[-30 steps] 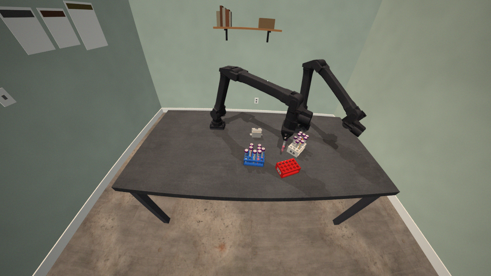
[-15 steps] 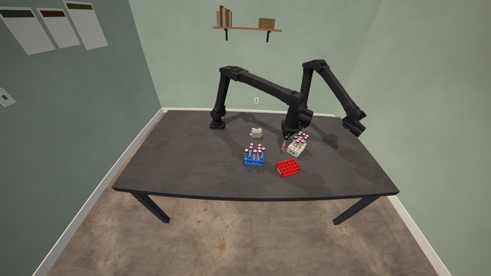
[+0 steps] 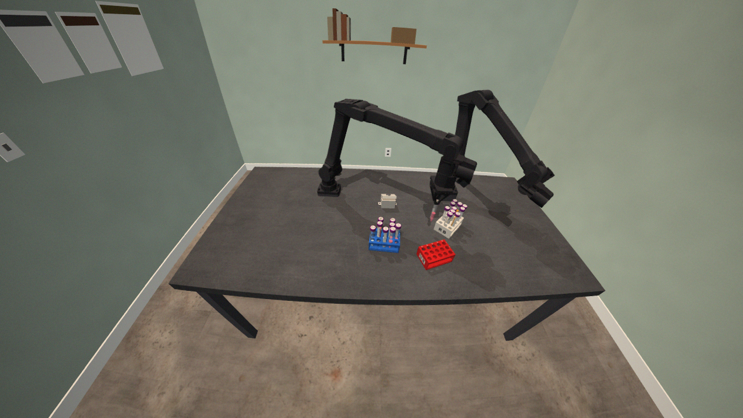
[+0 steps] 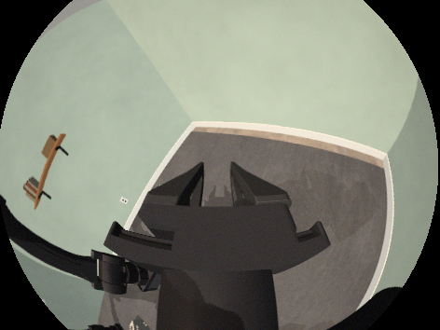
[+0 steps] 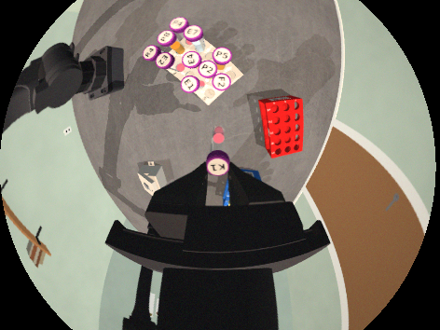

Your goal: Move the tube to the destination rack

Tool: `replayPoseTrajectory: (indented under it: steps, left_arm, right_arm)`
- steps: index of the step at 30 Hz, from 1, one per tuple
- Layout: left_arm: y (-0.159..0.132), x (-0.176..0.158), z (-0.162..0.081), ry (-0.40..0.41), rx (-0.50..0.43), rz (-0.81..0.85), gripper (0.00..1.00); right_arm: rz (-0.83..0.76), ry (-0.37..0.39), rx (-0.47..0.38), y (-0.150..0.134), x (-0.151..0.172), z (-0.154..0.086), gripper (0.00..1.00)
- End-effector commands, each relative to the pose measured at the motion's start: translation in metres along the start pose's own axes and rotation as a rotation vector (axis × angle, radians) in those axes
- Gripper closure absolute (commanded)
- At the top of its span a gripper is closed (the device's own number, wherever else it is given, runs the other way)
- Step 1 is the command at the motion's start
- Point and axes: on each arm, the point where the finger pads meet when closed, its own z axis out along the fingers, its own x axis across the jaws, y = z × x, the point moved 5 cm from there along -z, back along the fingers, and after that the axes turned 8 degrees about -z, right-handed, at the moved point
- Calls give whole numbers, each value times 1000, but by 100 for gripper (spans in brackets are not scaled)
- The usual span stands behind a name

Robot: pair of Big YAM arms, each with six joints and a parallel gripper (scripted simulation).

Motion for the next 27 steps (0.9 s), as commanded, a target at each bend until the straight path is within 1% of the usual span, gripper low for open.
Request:
replayPoseTrajectory:
  steps: [1,13,16,18,19,20,25,27]
  left_arm:
    - [11,-5,-3,-9,-2,-29,70]
    - [11,-5,-3,-9,-2,-29,70]
    - [11,-5,-3,-9,-2,-29,70]
    - [11,-5,-3,-9,-2,-29,70]
    - [11,-5,-3,-9,-2,-29,70]
    - [11,-5,-3,-9,-2,-29,70]
    - [11,-5,-3,-9,-2,-29,70]
    - [11,-5,-3,-9,-2,-29,70]
  right_arm:
    - [19,-56,-67,8,6,-47,100]
    - [19,-58,-79,33,37,-54,100]
    - [28,-59,-80,32,35,-54,100]
    - [41,-59,-79,30,27,-54,100]
    - [41,-42,-55,35,23,-38,100]
    - [41,-33,-42,38,21,-29,100]
    - [20,-33,-42,49,23,-28,100]
    - [20,-33,-42,50,19,-27,100]
